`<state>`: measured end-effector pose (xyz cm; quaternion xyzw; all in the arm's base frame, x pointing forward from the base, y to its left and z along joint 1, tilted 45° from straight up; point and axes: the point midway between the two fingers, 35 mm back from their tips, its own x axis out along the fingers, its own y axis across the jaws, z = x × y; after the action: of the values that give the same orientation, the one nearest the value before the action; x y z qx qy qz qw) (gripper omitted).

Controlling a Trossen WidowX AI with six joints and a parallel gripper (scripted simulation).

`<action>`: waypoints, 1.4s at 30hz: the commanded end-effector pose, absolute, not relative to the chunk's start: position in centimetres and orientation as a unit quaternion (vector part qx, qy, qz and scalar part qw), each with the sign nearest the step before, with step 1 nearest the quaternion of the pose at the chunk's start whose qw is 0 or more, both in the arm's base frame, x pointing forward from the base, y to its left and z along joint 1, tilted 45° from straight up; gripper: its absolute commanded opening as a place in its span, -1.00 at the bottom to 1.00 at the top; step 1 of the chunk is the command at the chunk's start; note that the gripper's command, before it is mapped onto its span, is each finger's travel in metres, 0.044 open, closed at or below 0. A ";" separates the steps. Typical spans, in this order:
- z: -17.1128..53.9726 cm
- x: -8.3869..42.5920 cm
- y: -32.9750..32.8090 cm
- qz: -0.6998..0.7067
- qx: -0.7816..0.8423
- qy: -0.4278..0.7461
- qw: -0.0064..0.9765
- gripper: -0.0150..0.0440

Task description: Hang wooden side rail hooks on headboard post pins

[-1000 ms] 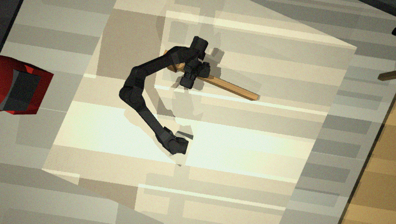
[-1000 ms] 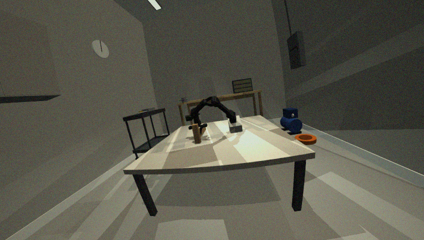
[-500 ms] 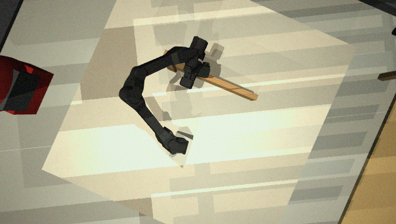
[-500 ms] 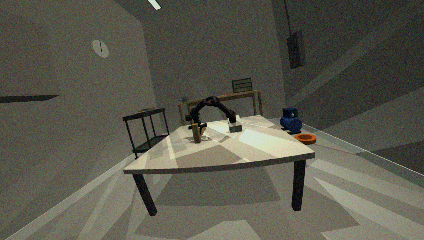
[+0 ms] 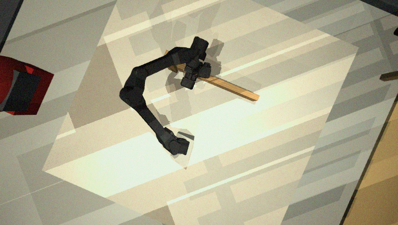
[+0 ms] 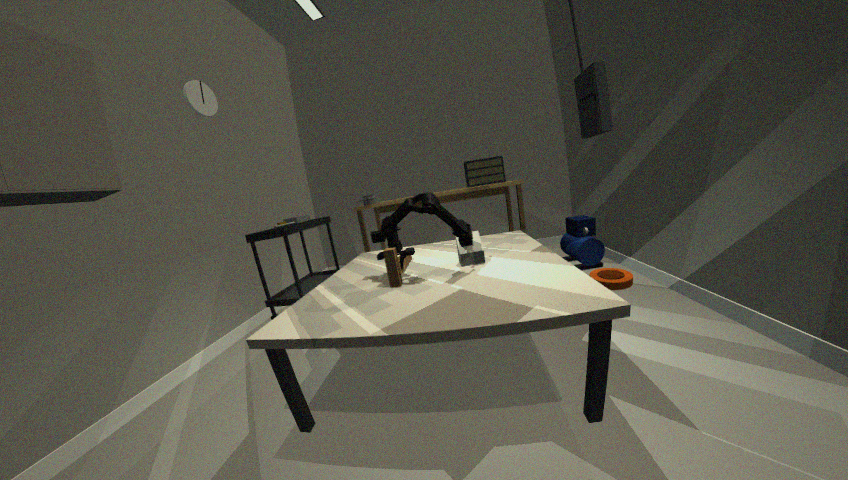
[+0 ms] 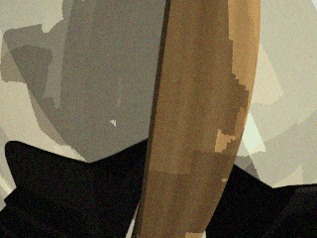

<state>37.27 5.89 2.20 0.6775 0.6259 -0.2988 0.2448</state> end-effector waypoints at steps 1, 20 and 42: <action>2.3 37.4 5.8 -0.296 0.681 0.624 0.243 -0.49; 2.0 37.4 6.0 -0.296 0.681 0.624 0.243 -0.49; 1.8 37.4 6.3 -0.296 0.681 0.624 0.243 -0.49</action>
<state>37.29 6.26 1.77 0.6783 0.6249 -0.2998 0.2440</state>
